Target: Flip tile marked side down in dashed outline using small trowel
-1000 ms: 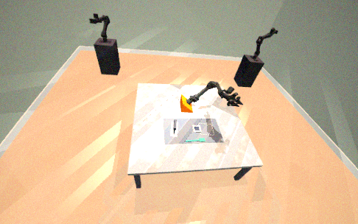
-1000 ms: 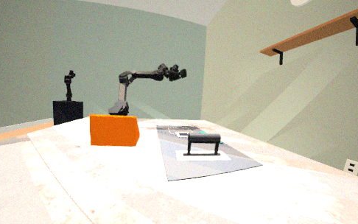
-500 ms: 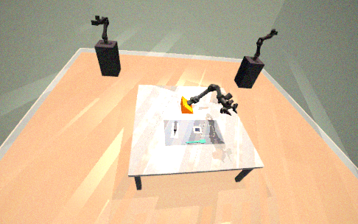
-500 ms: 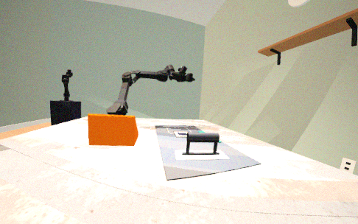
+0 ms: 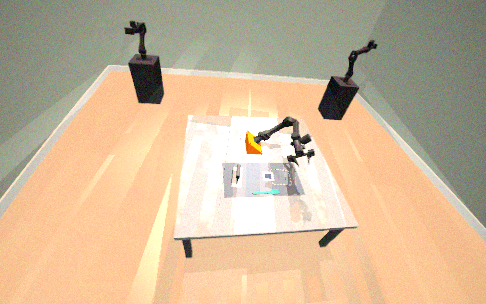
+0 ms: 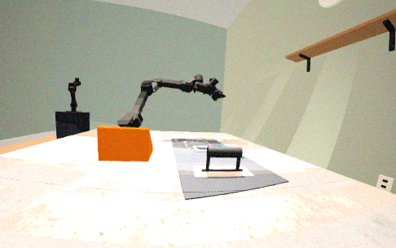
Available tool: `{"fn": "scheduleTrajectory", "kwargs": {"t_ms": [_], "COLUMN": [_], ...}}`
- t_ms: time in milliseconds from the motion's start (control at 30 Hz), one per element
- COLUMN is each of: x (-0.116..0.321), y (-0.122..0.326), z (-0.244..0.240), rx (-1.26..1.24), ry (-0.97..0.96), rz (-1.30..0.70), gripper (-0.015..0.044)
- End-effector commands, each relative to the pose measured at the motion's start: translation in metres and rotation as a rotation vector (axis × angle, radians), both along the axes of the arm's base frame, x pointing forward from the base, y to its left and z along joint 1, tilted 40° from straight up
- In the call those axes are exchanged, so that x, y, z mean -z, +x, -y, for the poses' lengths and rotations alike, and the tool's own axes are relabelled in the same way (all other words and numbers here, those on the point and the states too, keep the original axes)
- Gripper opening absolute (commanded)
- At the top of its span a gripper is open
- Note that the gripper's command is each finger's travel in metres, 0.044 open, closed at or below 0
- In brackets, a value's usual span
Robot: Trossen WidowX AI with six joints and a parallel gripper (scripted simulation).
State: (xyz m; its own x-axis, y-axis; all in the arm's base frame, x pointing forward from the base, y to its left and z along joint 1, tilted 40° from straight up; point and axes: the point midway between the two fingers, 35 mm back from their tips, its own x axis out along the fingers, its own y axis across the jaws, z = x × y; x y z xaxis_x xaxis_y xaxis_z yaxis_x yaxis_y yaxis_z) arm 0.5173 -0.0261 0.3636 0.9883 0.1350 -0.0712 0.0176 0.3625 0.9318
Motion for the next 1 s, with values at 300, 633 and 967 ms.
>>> {"fn": "scheduleTrajectory", "kwargs": {"t_ms": [300,633,967], "x": [0.080,0.144,0.206], "y": [0.022,0.026,0.017], "z": [0.029,0.049,0.068], "rx": [0.161,0.327,0.533], "ry": [0.313,0.536,0.742], "rz": [-0.280,-0.473,-0.637], "gripper": [0.0300,0.0300,0.0300]}}
